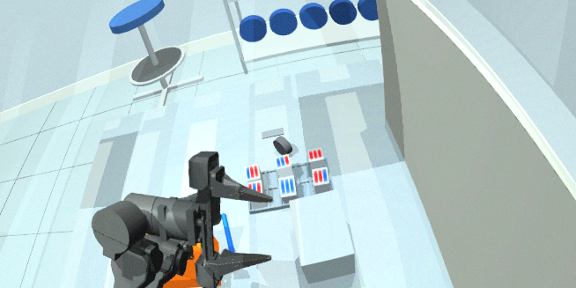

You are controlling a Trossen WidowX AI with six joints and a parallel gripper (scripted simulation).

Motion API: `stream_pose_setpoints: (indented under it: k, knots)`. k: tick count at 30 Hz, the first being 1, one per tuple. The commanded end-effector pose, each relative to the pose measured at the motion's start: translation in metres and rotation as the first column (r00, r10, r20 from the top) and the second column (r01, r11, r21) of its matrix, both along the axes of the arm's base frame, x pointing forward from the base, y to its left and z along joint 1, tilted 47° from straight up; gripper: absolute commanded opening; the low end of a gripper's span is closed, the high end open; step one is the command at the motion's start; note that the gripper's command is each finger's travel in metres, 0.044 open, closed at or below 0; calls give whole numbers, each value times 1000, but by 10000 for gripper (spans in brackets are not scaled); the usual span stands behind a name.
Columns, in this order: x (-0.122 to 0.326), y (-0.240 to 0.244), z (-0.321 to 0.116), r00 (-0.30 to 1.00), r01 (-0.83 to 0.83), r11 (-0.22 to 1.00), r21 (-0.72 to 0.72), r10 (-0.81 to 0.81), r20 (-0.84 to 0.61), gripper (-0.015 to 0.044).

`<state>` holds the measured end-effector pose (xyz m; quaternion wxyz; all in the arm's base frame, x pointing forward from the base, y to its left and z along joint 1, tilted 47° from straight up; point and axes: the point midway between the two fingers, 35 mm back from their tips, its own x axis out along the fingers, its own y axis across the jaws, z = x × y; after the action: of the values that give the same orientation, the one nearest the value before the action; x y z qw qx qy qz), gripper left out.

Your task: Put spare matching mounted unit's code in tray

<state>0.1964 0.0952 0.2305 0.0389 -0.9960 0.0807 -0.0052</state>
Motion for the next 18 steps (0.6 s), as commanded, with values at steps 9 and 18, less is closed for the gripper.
stream_pose_setpoints:
  k: [9, 18]
  knots:
    - [7, 9, 5, 1000, 0, 997, 74, 0, -6, 440]
    - [64, 54, 7, 991, 115, 842, 527, -58, -122, 440]
